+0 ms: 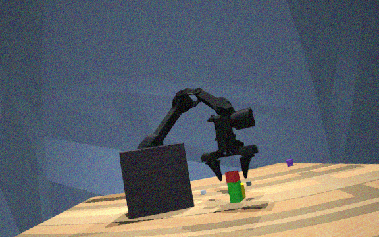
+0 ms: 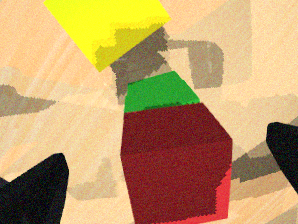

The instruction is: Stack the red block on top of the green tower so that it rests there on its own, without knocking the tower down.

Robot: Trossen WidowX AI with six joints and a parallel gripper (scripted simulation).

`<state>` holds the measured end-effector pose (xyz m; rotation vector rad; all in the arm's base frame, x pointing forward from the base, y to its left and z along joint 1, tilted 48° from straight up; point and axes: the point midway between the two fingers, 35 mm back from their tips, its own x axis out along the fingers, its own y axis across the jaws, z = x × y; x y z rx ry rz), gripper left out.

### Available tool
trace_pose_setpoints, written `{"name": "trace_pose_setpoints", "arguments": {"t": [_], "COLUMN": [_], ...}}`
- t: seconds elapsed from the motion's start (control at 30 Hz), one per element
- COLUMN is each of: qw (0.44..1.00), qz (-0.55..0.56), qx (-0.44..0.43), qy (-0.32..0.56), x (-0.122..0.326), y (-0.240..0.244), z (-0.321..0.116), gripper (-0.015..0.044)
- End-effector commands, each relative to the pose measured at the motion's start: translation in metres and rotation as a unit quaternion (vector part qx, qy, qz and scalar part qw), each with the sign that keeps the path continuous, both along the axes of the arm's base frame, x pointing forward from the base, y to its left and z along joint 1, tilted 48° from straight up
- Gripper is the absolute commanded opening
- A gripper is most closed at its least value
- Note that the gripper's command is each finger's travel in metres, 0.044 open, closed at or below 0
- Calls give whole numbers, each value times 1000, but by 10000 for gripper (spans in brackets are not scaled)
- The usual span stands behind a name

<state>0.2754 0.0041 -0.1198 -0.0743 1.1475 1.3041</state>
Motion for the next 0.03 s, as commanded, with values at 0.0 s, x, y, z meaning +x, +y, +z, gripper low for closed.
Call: {"name": "trace_pose_setpoints", "arguments": {"t": [0.0], "qw": [1000], "qz": [0], "qx": [0], "qy": [0], "x": [0], "y": [0], "z": [0], "gripper": [440]}}
